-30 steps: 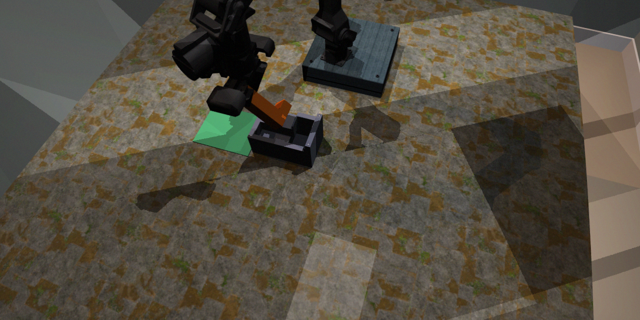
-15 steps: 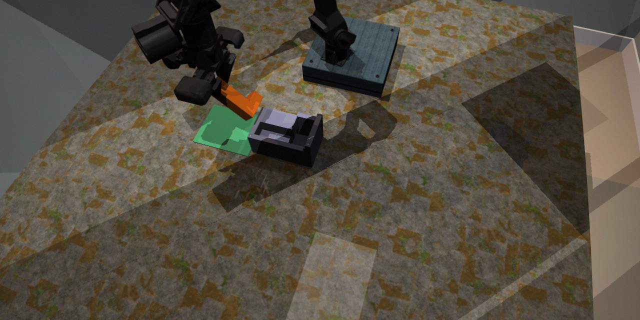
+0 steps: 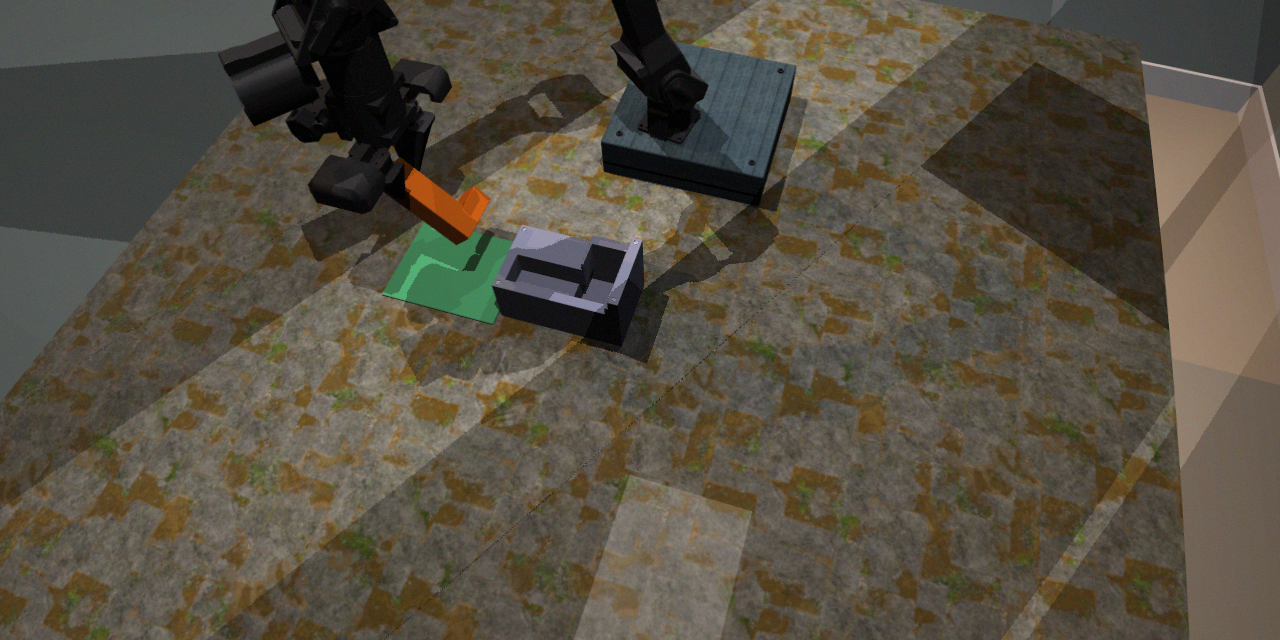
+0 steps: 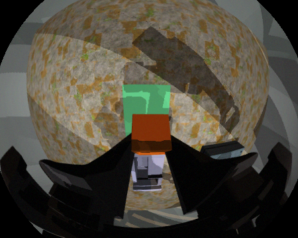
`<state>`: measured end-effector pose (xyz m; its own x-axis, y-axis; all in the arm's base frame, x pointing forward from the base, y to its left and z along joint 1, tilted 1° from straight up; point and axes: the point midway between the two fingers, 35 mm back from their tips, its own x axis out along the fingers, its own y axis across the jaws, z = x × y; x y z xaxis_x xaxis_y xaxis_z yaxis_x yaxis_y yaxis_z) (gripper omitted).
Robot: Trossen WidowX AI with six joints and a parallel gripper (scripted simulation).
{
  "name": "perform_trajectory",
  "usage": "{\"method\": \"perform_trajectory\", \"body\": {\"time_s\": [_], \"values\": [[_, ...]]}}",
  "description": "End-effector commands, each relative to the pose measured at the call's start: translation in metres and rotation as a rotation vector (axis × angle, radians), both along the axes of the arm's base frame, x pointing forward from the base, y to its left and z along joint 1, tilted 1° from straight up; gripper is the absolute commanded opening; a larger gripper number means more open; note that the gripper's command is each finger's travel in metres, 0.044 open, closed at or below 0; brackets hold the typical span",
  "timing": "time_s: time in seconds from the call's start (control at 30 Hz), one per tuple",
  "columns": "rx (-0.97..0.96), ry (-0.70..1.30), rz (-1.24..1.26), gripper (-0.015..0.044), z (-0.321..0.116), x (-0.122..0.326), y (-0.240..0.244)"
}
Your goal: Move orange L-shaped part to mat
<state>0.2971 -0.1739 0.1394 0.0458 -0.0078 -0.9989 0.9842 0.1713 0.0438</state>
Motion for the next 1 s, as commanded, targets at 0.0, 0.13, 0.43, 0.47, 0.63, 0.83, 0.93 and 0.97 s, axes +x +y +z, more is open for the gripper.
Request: {"method": "perform_trajectory", "body": {"time_s": [0.0,0.13,0.43,0.47,0.63,0.83,0.93,0.97], "values": [[0.005,0.000,0.004,0.0000,-0.005,0.001,0.000],[0.005,0.000,0.004,0.0000,-0.012,0.001,0.000],[0.005,0.000,0.004,0.0000,-0.026,0.002,0.000],[0.005,0.000,0.004,0.0000,-0.028,0.002,0.000],[0.005,0.000,0.004,0.0000,-0.035,0.002,0.000],[0.005,0.000,0.004,0.0000,-0.044,0.002,0.000],[0.005,0.000,0.004,0.0000,-0.049,0.003,0.000],[0.005,0.000,0.004,0.0000,-0.051,0.003,0.000]]}}
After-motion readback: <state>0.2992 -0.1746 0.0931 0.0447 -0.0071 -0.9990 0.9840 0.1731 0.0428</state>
